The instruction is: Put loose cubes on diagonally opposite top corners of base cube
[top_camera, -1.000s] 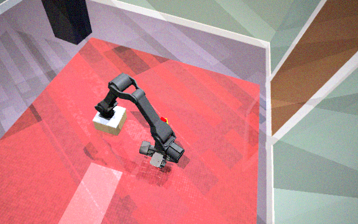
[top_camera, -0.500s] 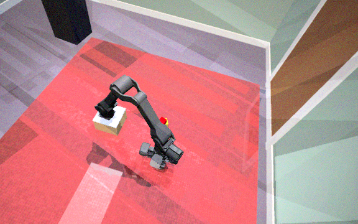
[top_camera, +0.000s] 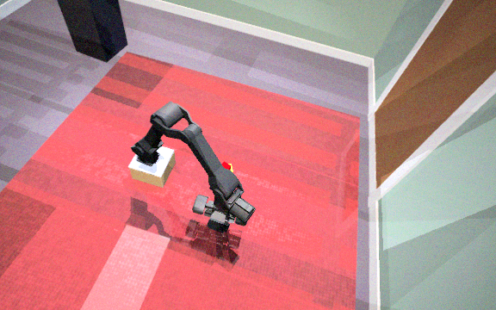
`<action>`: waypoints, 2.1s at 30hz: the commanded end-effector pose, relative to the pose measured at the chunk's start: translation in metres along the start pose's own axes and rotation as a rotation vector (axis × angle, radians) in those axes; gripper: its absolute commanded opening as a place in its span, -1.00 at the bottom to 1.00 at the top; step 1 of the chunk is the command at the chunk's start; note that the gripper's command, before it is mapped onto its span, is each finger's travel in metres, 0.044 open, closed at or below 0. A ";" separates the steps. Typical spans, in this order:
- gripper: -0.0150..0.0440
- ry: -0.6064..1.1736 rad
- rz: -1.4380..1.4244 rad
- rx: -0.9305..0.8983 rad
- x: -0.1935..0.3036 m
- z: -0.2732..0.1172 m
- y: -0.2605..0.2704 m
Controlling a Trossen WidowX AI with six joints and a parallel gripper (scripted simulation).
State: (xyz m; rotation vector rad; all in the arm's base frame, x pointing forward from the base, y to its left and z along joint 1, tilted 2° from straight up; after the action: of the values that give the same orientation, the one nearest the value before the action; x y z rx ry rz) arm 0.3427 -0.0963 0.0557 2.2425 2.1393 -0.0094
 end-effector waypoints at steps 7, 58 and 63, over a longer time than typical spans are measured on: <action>-0.14 -0.002 0.003 -0.016 -0.001 -0.037 0.005; -0.14 0.000 -0.995 -0.017 0.092 -0.091 -0.006; -0.14 -0.001 -1.170 -0.018 0.108 -0.091 -0.009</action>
State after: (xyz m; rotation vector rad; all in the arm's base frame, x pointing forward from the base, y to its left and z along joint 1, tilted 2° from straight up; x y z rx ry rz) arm 0.3389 0.0026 0.1435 0.8967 2.9659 -0.0206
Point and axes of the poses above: the point midway between the two fingers, 35 mm back from their tips, its own z axis out along the fingers, its own y axis across the jaws, x = y × z, the point moved 6 cm from there along -z, back along the fingers, and after that the axes turned 11 degrees about z, right-handed, at the moved point
